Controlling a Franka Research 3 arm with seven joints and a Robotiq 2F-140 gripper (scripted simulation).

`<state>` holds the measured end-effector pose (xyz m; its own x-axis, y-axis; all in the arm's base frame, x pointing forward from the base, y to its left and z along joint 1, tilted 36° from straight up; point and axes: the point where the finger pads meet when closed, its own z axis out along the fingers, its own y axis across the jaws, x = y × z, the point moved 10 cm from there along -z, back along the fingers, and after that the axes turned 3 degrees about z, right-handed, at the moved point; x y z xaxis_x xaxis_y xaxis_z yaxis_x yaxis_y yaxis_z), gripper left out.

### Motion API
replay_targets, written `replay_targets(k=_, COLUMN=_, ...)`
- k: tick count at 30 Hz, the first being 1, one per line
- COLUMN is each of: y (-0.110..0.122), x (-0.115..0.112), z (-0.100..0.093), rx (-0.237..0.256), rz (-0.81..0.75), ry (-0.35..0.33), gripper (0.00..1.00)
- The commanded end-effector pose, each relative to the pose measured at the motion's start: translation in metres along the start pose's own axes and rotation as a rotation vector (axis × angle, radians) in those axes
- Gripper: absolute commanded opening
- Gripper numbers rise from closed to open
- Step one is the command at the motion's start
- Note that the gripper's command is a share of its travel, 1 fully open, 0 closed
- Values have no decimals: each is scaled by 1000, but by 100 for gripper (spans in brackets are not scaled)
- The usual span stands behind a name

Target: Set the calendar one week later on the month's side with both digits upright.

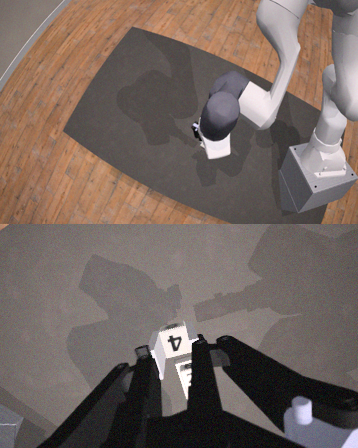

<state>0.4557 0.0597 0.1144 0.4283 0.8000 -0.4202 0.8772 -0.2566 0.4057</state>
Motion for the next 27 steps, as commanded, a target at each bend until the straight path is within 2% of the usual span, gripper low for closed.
replay_targets(k=1, y=0, x=-1, z=8, rx=3, rz=-17, ry=-2, gripper=16)
replay_targets(k=8, y=0, x=-1, z=37, rx=3, rz=-17, ry=-2, gripper=16)
replay_targets(k=10, y=0, x=-1, z=37, rx=3, rz=-17, ry=-2, gripper=16)
replay_targets(k=20, y=0, x=-1, z=81, rx=3, rz=-17, ry=-2, gripper=16)
replay_targets(k=27, y=1, x=-1, z=92, rx=3, rz=-17, ry=-2, gripper=16)
